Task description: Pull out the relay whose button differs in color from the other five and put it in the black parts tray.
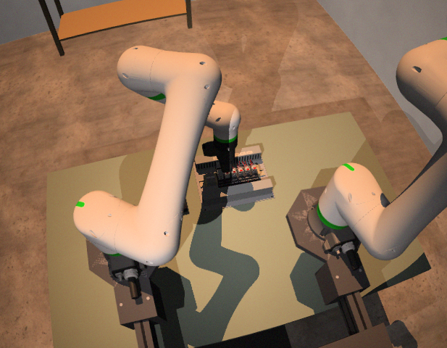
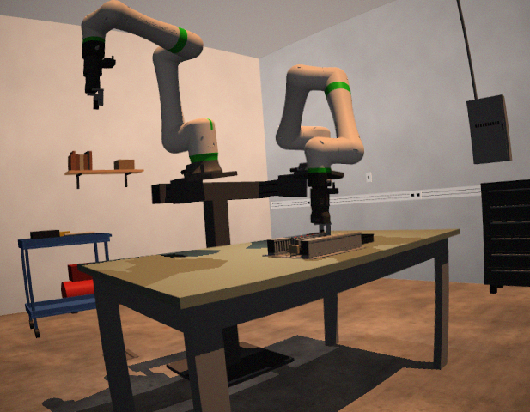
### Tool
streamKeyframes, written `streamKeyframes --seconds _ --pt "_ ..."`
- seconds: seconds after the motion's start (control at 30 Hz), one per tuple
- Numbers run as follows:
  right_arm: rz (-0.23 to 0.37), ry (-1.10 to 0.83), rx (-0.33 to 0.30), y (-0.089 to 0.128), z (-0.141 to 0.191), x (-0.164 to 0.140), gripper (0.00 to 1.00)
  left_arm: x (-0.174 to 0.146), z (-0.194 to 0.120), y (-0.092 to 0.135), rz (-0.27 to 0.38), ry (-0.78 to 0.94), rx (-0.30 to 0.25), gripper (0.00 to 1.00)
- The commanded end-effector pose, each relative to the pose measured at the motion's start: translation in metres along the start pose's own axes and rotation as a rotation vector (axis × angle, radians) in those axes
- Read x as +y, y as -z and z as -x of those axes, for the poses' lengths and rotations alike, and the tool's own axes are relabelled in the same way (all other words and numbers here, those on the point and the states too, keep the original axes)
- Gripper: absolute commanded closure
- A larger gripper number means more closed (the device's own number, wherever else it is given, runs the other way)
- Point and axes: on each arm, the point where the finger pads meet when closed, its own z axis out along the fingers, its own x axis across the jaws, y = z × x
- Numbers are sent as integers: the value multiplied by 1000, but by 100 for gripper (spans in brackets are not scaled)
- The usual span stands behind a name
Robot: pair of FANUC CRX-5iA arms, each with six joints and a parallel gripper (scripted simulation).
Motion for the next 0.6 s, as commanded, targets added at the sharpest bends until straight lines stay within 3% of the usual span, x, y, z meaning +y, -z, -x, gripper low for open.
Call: streamKeyframes --seconds 0.0,0.57 --pt "2 0 0 1 0 0 0 1 -1 1 1 0 -7 100" --pt "2 0 0 1 0 0 0 1 -2 1 1 0 -34 100"
